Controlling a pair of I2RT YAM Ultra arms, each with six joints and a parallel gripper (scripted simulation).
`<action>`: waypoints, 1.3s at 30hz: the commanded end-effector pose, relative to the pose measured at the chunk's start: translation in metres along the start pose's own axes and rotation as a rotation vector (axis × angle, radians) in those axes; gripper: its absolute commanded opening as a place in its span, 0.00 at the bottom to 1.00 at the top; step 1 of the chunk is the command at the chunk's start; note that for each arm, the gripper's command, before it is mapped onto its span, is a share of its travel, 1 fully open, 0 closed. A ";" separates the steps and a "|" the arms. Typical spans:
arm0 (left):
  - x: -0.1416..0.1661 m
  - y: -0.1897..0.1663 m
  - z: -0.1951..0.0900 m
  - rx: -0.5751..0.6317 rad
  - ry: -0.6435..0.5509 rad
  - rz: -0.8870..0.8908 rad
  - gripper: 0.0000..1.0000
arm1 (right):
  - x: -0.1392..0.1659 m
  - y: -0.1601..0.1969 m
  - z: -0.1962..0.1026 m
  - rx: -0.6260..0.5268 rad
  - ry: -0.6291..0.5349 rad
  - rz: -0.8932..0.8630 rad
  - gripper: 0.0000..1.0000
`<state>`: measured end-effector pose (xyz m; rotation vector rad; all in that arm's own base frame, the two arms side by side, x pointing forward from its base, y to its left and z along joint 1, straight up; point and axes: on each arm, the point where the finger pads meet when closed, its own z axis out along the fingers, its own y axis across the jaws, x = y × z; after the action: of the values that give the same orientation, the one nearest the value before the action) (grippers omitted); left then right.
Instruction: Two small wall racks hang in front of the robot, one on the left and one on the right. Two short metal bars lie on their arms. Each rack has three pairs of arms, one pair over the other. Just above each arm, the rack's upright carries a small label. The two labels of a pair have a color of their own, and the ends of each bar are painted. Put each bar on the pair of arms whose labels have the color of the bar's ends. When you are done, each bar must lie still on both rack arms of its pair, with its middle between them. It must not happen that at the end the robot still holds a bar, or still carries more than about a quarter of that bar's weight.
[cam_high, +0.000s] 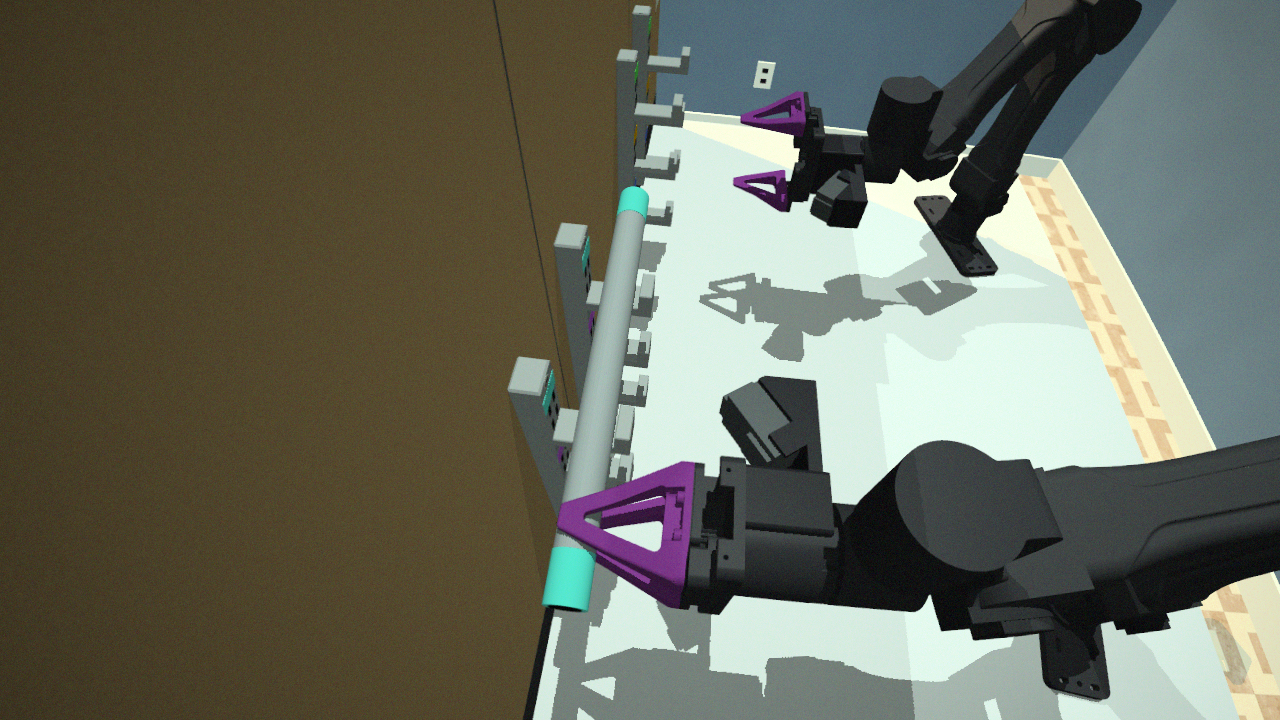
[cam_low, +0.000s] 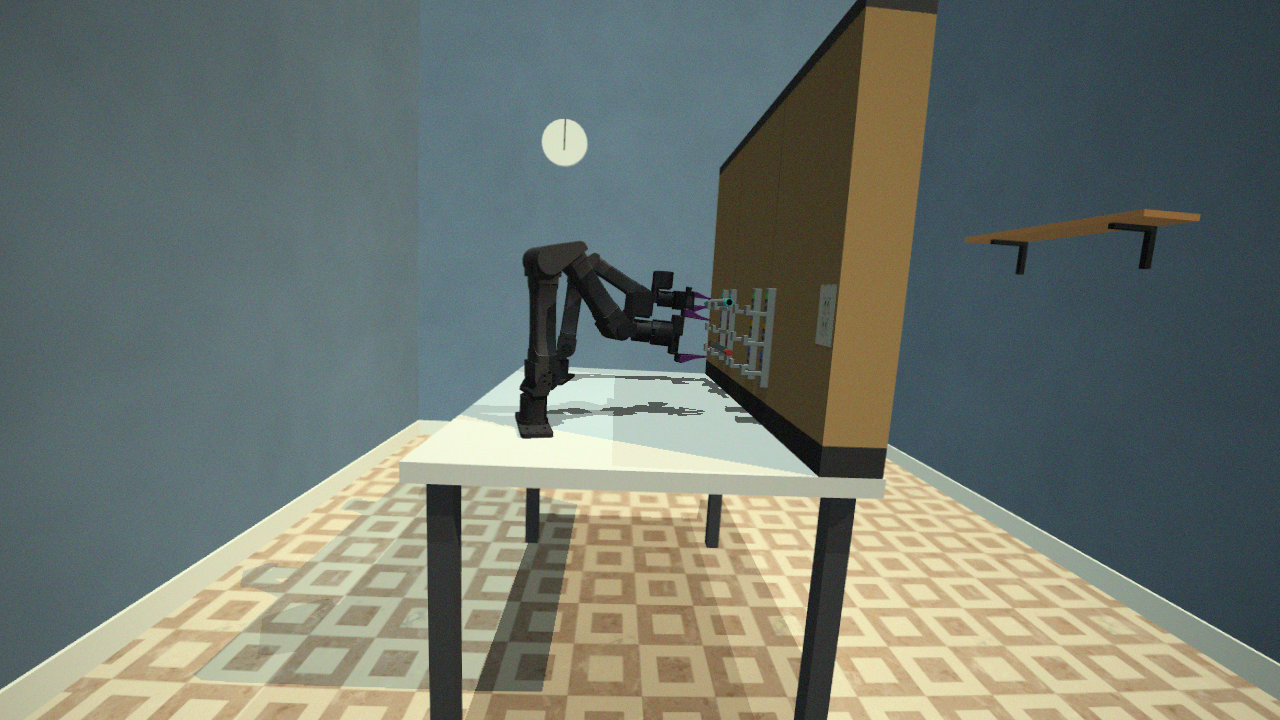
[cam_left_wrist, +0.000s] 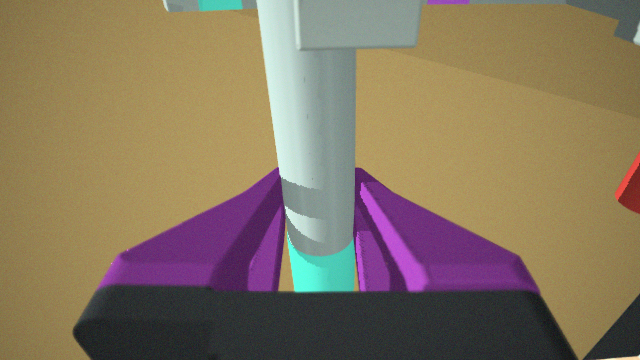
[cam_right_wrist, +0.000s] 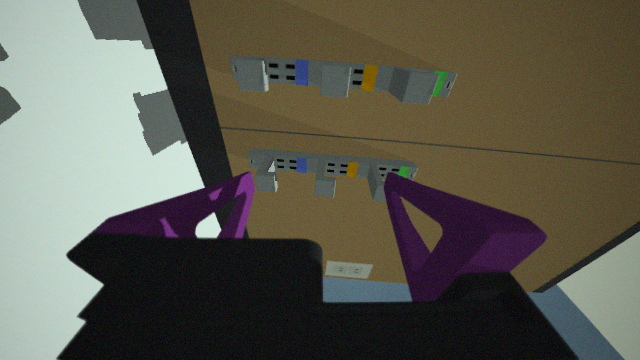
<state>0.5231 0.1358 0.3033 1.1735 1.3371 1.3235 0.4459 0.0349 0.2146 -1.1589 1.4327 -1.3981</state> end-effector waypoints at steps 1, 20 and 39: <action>-0.005 0.008 0.000 -0.031 -0.009 -0.024 0.00 | 0.006 -0.023 -0.003 0.062 0.006 0.048 1.00; -0.005 0.004 0.000 -0.031 -0.009 -0.025 0.00 | 0.006 -0.023 -0.003 0.062 0.006 0.048 1.00; -0.006 0.001 0.001 -0.031 -0.009 -0.025 0.00 | 0.006 -0.023 -0.003 0.062 0.006 0.048 1.00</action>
<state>0.5220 0.1356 0.3033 1.1620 1.3244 1.3335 0.4459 0.0350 0.2146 -1.1589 1.4326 -1.3980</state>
